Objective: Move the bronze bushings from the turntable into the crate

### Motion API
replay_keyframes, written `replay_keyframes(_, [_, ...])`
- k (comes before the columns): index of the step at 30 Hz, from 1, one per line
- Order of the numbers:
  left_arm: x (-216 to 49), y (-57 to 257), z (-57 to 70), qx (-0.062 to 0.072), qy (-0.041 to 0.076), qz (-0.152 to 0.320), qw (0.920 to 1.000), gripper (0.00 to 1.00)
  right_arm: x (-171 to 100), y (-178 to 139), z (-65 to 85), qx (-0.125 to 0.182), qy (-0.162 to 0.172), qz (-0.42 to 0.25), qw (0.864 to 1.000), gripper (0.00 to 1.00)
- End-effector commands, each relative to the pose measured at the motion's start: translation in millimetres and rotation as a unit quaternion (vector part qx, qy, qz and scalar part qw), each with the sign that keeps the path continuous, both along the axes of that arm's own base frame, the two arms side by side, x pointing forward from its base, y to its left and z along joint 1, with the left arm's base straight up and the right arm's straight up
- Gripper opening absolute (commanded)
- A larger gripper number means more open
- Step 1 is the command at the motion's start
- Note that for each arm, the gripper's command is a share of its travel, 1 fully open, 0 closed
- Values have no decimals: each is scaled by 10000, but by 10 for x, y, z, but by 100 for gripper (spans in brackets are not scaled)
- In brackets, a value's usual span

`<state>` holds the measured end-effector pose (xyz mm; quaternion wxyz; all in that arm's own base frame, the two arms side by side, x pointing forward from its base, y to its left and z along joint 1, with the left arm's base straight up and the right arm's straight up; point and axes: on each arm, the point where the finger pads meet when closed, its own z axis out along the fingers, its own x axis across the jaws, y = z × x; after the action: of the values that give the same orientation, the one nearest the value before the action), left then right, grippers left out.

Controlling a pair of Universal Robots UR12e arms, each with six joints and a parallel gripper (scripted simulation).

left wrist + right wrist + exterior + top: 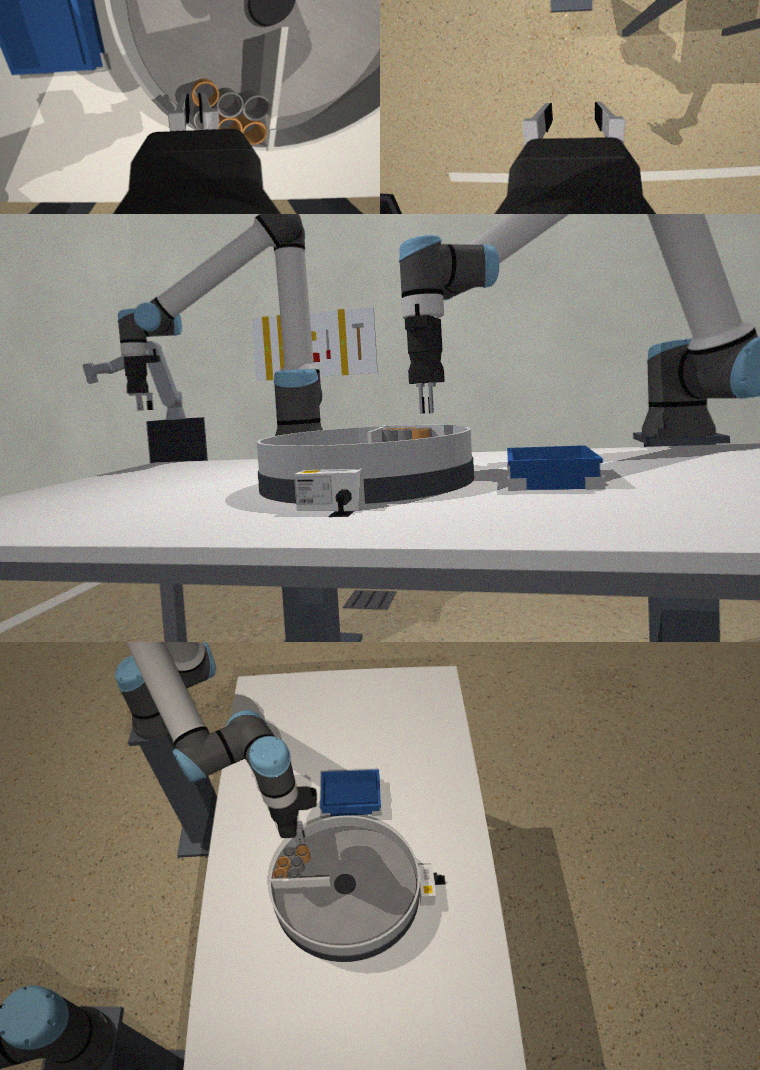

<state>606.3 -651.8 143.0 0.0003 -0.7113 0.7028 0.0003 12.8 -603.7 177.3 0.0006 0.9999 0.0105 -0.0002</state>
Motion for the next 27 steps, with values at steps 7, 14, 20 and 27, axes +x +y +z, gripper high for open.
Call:
replay_keyframes(7, [25,-13,29,-20,-8,4,10000,36,6,-2,-3,6,-2,6,10000,100])
replay_keyframes(14, [25,-12,24,-19,-8,4,10000,36,6,-2,-3,6,-2,6,10000,100])
replay_keyframes(20, [7,8,-198,5,6,4,10000,36,6,-2,-3,6,-2,6,10000,100])
replay_keyframes(27, [9,0,-221,-9,-2,3,10000,36,6,-2,-3,6,-2,6,10000,100])
